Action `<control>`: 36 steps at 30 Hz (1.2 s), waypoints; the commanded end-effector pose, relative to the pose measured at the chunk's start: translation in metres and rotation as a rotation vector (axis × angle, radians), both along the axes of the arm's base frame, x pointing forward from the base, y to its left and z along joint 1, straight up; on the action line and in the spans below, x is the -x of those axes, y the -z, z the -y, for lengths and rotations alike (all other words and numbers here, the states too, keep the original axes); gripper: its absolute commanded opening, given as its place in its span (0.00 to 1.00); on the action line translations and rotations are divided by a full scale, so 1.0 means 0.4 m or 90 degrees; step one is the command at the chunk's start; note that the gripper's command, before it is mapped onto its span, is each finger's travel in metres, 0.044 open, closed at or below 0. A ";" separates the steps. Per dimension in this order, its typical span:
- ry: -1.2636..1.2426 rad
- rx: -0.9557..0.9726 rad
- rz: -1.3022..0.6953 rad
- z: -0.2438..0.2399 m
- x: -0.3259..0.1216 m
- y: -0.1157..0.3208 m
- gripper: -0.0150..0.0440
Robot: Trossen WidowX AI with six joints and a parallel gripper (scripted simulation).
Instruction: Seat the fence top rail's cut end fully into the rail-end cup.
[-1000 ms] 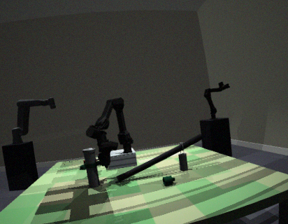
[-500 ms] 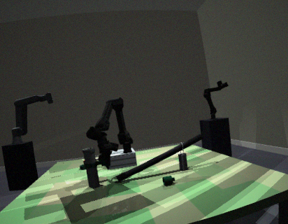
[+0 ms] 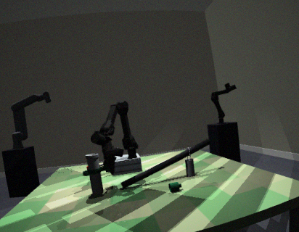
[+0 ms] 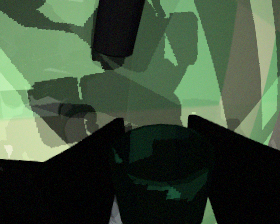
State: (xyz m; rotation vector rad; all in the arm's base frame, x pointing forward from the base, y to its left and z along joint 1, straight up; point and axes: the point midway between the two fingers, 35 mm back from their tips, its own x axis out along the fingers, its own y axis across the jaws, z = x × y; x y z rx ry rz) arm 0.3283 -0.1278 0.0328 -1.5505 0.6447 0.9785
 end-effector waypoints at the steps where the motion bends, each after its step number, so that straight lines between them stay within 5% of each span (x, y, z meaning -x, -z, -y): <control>1: 0.019 0.001 0.001 0.000 -0.007 -0.001 0.25; 36: 0.109 -0.001 0.003 -0.005 -0.040 -0.002 0.25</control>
